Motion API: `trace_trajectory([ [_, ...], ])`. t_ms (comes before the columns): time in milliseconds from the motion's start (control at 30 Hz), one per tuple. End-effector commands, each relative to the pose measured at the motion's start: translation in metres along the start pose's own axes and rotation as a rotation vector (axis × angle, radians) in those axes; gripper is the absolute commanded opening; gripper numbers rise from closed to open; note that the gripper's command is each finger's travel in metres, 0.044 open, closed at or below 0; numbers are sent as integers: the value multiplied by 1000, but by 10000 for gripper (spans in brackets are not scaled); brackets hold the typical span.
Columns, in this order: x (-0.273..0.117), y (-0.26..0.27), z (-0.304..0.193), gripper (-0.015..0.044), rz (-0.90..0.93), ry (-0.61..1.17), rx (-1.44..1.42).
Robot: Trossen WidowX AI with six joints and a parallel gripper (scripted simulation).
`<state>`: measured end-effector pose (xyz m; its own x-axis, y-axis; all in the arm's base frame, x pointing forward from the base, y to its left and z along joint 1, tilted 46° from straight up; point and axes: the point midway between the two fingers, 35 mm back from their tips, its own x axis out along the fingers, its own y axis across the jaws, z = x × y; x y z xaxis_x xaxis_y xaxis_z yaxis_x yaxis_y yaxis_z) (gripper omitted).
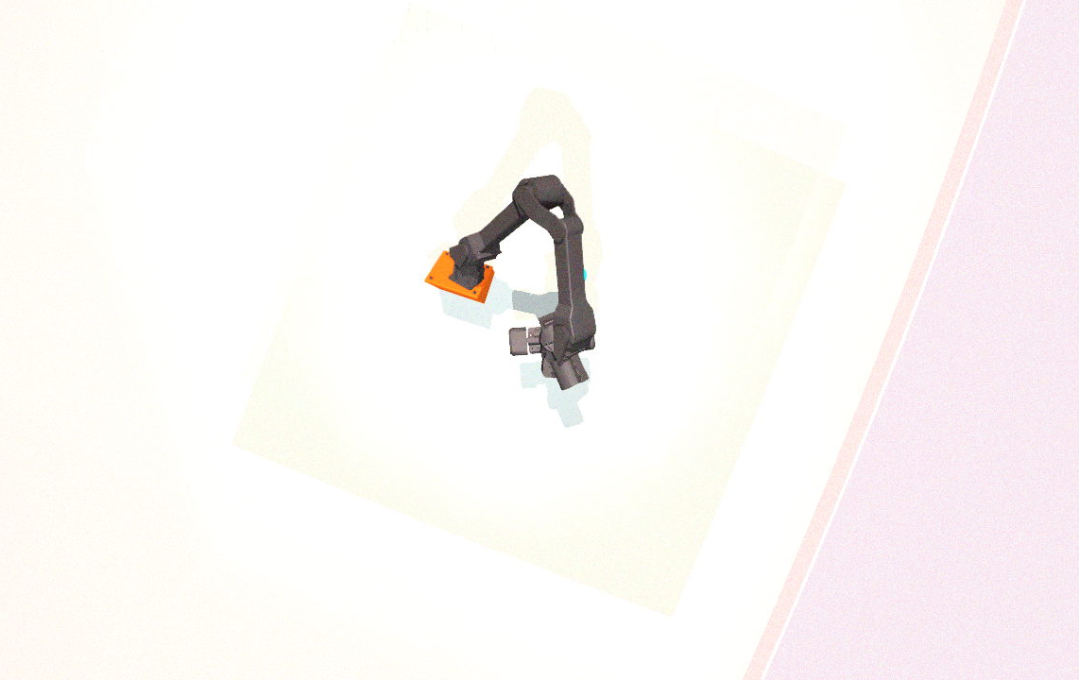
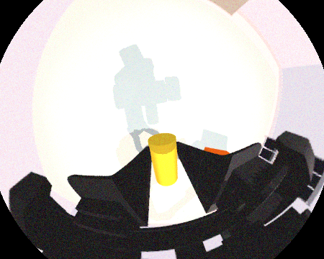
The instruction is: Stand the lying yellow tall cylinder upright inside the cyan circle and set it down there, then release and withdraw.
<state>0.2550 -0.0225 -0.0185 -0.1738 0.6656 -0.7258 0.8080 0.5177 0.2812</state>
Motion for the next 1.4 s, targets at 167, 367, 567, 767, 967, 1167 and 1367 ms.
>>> trace_trajectory([
  [167, -4, 19, -20, 105, 4, -4, -101],
  [367, -6, 31, -34, 105, 5, -5, -173],
  [567, -8, 42, -50, 105, 7, -4, -245],
  [767, -9, 52, -66, 105, 9, -2, -318],
  [967, -9, 62, -83, 105, 12, 2, -391],
  [1167, -10, 70, -101, 105, 16, 7, -465],
  [1367, -10, 76, -120, 105, 20, 14, -538],
])
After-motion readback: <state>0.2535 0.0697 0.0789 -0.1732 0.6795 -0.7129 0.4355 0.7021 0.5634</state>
